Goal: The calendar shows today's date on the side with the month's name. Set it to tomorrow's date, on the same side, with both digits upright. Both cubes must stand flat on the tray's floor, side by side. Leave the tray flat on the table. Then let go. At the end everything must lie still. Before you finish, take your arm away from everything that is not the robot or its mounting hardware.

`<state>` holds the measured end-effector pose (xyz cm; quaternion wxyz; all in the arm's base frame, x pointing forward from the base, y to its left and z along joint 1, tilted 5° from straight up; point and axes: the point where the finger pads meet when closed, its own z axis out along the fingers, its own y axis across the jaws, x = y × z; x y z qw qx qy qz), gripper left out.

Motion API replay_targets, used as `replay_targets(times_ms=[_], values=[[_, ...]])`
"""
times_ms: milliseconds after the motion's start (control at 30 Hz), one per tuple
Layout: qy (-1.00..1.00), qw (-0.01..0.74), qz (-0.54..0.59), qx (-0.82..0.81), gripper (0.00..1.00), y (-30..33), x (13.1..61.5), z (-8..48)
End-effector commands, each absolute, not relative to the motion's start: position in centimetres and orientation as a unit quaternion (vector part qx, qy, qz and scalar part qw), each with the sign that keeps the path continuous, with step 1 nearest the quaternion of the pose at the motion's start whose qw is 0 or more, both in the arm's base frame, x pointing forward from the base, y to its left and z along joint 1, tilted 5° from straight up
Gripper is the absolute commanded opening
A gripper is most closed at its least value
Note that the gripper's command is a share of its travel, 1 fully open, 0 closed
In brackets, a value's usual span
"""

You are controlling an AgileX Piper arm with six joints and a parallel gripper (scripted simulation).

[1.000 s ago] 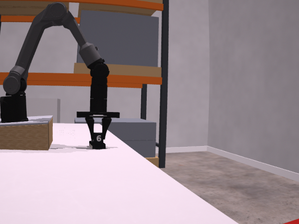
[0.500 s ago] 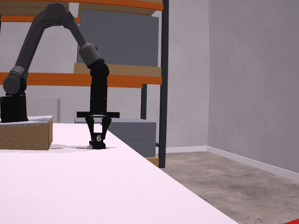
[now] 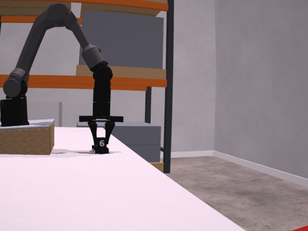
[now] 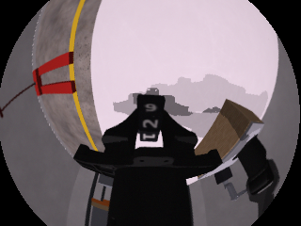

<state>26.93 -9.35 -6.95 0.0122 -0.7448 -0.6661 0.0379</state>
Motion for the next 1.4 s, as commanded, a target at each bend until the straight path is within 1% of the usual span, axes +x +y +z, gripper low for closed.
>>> replay_targets(times_ms=[0,1367], values=[[-0.666,0.012,0.038,-0.745,0.38,-9.40,26.91,-7.11],[-0.666,0.012,0.038,-0.745,0.38,-9.41,26.83,-7.67]])
